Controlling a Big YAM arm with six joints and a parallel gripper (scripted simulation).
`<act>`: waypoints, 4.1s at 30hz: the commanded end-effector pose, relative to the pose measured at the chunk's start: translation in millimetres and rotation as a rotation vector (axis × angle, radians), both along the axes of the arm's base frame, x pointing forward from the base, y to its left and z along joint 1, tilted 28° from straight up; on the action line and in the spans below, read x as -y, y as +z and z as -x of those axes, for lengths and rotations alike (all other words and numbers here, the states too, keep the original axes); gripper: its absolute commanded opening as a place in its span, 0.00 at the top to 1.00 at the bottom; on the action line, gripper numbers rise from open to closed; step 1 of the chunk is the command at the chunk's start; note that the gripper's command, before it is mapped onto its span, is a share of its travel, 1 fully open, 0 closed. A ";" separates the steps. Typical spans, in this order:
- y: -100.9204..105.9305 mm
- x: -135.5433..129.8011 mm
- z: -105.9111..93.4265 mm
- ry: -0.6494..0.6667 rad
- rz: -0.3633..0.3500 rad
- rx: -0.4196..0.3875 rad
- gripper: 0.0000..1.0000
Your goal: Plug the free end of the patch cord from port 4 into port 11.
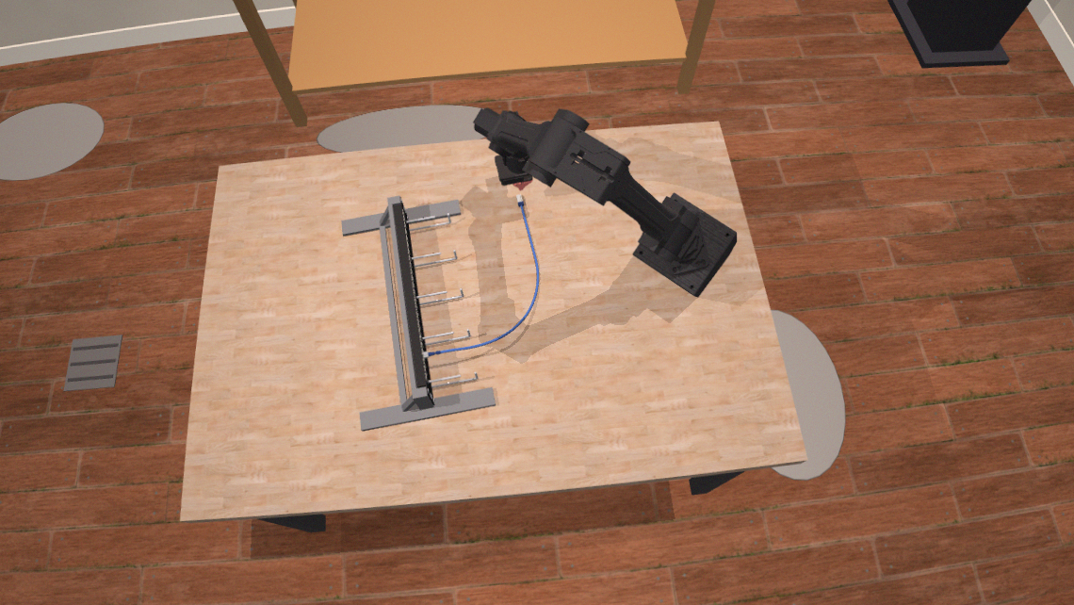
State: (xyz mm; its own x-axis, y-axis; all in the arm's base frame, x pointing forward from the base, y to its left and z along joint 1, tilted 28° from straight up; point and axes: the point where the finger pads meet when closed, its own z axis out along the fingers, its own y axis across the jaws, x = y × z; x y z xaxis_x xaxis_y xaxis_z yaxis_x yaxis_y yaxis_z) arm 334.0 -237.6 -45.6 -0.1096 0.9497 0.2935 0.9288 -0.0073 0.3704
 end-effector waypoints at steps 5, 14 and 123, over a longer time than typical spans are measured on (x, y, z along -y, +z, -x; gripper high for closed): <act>8.7 -7.8 -13.8 0.047 0.052 0.030 1.00; 50.8 -49.6 -47.7 0.255 0.294 0.163 1.00; 231.3 -322.0 -173.2 0.743 1.136 1.125 1.00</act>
